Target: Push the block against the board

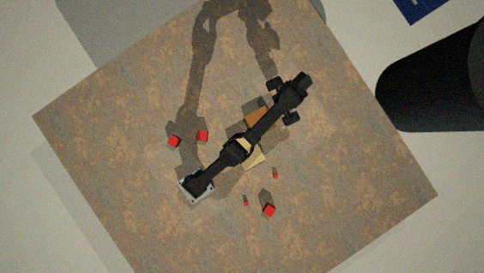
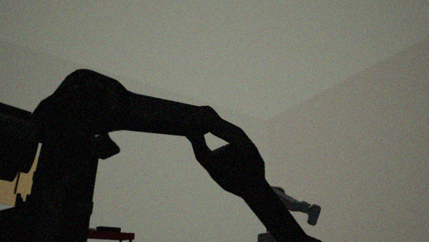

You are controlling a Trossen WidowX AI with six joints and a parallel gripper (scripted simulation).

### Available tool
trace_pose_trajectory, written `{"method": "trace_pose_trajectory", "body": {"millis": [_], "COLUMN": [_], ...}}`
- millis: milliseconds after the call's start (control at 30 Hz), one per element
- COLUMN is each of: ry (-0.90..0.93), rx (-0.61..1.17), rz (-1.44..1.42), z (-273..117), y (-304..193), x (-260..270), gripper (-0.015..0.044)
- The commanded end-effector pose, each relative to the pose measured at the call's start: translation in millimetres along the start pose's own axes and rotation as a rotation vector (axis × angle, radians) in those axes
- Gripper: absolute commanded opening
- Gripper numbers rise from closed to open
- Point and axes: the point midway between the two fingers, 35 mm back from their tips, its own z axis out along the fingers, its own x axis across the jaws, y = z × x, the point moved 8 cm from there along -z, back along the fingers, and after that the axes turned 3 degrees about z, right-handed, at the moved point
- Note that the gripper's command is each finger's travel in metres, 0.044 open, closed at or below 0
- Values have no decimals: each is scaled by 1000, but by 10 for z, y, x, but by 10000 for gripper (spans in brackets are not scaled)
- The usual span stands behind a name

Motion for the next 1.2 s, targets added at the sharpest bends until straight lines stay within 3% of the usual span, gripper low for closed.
{"method": "trace_pose_trajectory", "body": {"millis": [0,233,400,1167], "ry": [-1,-2,-3,-3], "rx": [9,17,16,17], "rz": [-35,-62,-62,-62], "z": [-29,-2,514,503], "y": [-110,-211,-216,-303], "x": [-162,-276,-280,-280], "gripper": [0,0,0,0]}}
